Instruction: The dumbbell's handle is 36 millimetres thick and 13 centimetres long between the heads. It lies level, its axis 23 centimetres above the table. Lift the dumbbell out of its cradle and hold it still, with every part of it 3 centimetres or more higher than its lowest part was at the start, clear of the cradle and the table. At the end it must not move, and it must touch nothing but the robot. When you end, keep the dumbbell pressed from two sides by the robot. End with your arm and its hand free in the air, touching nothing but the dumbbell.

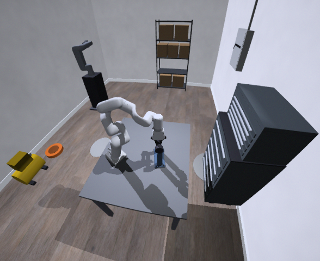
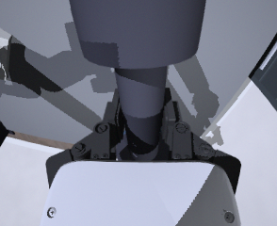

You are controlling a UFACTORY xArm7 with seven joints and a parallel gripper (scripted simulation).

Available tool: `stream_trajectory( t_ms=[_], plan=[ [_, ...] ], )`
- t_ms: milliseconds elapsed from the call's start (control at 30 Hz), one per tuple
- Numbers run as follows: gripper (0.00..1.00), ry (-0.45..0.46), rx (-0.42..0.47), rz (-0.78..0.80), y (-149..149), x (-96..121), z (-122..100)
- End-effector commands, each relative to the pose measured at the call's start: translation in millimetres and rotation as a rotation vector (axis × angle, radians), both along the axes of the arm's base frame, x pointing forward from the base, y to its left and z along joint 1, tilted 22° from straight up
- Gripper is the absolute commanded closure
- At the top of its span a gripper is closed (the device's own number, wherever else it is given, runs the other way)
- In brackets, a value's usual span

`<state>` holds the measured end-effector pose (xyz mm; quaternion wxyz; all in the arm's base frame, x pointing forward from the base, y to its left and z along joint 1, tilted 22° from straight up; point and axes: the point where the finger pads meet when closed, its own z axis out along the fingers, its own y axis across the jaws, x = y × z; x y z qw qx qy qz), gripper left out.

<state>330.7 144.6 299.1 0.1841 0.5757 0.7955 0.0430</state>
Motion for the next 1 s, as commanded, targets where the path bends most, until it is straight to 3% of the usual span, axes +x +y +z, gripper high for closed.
stream_trajectory(
  t_ms=[0,967],
  plan=[
    [1.0,-0.007,0.001,0.002,1.3,-0.5,6.5],
    [1.0,-0.007,0.001,0.002,9.7,-20.6,59.9]
  ],
)
